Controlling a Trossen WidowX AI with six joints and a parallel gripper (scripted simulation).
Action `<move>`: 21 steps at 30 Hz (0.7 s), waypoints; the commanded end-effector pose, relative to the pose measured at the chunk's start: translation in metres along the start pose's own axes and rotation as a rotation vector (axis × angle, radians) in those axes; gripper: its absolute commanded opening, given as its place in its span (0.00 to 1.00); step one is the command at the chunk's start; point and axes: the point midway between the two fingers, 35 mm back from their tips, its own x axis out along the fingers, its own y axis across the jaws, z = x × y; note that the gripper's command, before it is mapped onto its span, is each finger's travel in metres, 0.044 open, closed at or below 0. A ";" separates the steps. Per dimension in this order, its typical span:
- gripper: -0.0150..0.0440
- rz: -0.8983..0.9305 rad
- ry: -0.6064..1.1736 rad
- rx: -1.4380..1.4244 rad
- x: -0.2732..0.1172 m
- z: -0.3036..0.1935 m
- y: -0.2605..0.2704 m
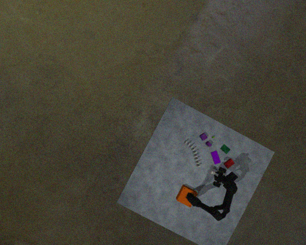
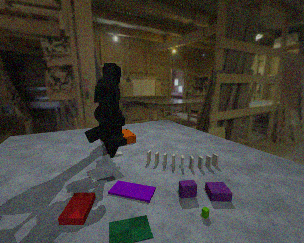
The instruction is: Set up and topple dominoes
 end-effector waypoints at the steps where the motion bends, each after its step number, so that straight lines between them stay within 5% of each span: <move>1: 0.44 0.010 -0.005 -0.003 -0.050 0.003 -0.002; 5: 0.44 0.009 -0.005 -0.003 -0.092 0.005 -0.004; 11: 0.44 0.009 -0.006 -0.053 -0.094 0.009 -0.006; 21: 0.44 0.001 -0.016 -0.807 -0.094 0.065 -0.043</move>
